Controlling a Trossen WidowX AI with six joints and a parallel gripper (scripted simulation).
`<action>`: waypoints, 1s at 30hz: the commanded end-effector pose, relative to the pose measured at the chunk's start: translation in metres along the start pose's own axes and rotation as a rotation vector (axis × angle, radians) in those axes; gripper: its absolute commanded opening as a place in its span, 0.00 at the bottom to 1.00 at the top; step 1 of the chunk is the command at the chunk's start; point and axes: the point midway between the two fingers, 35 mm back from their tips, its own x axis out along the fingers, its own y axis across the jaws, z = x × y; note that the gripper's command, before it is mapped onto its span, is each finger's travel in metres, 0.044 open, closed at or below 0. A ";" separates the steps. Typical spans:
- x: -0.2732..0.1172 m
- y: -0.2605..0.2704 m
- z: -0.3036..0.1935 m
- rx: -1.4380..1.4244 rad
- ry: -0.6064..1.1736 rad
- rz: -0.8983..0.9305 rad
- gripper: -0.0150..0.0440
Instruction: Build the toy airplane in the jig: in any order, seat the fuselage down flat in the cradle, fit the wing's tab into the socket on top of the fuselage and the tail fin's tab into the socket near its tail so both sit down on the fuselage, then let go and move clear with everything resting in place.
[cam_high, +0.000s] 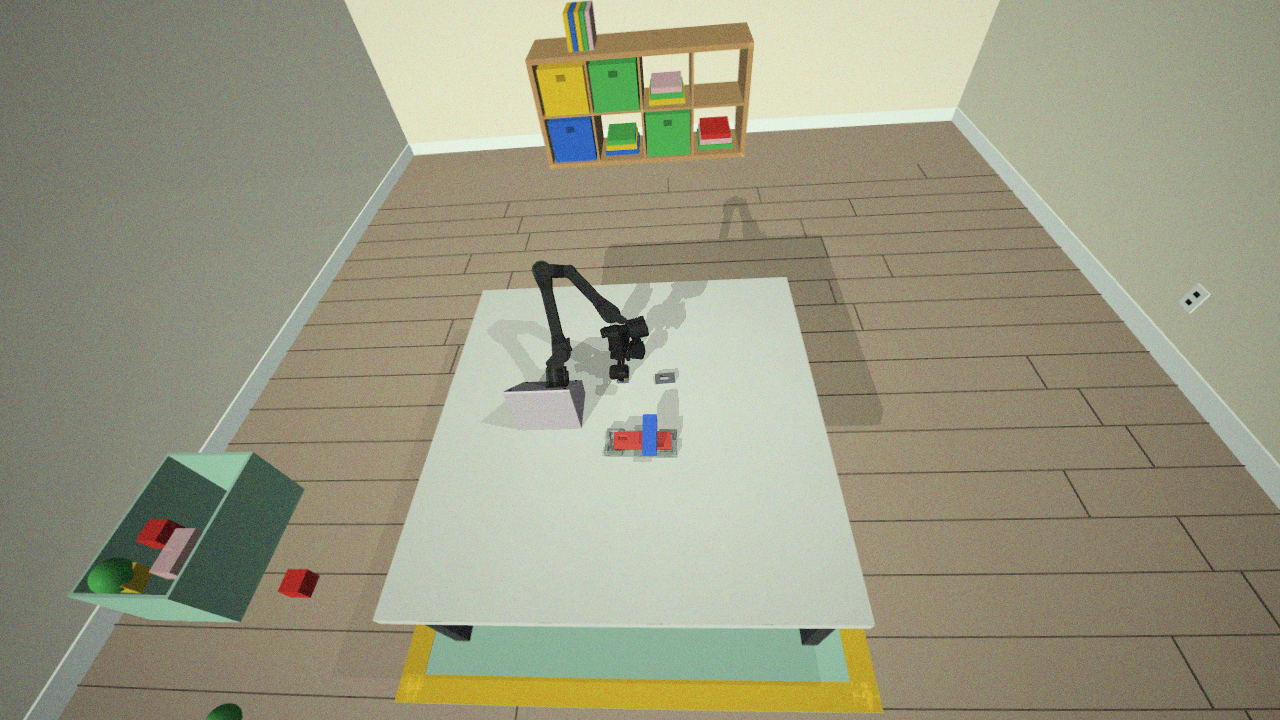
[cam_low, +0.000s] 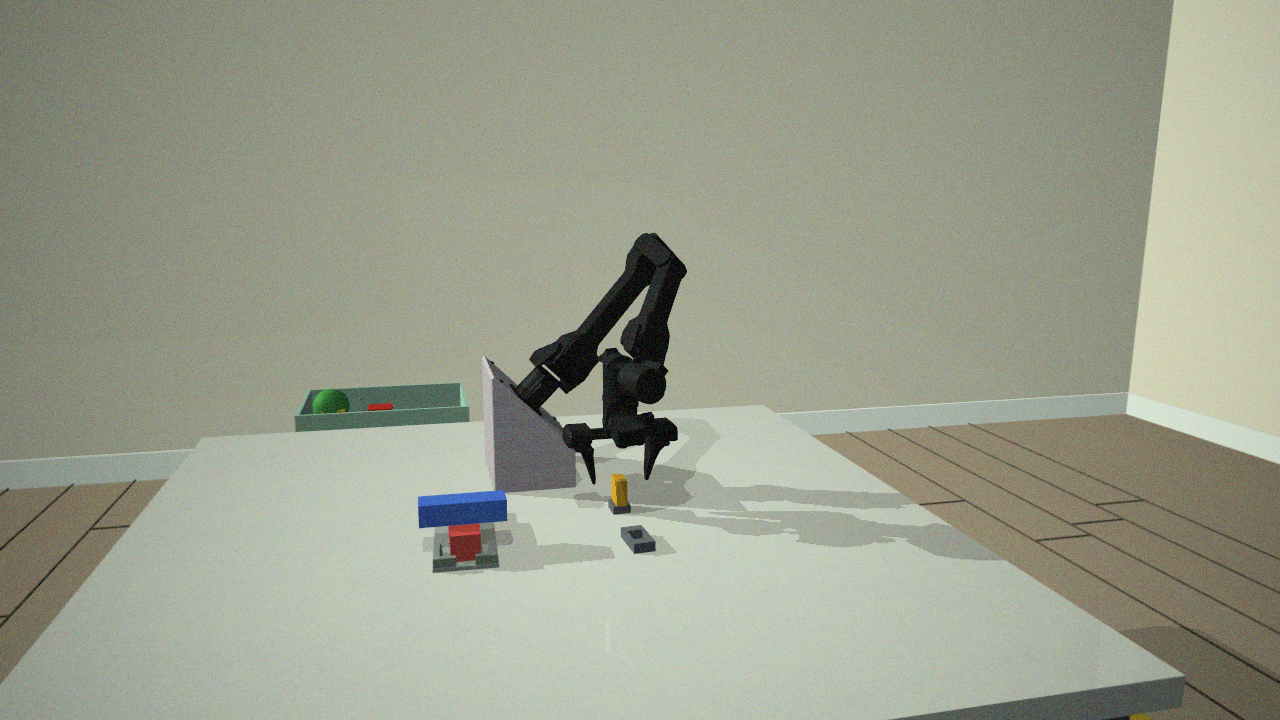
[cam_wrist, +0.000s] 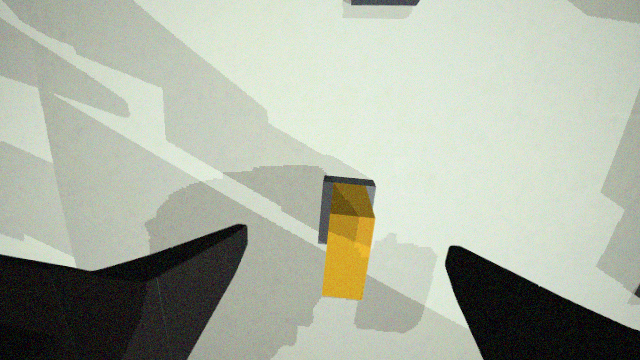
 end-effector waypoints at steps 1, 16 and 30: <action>0.007 -0.002 -0.001 0.010 0.007 -0.005 1.00; 0.030 -0.001 -0.004 0.011 0.006 0.000 1.00; 0.031 -0.001 -0.004 0.011 0.006 0.000 0.47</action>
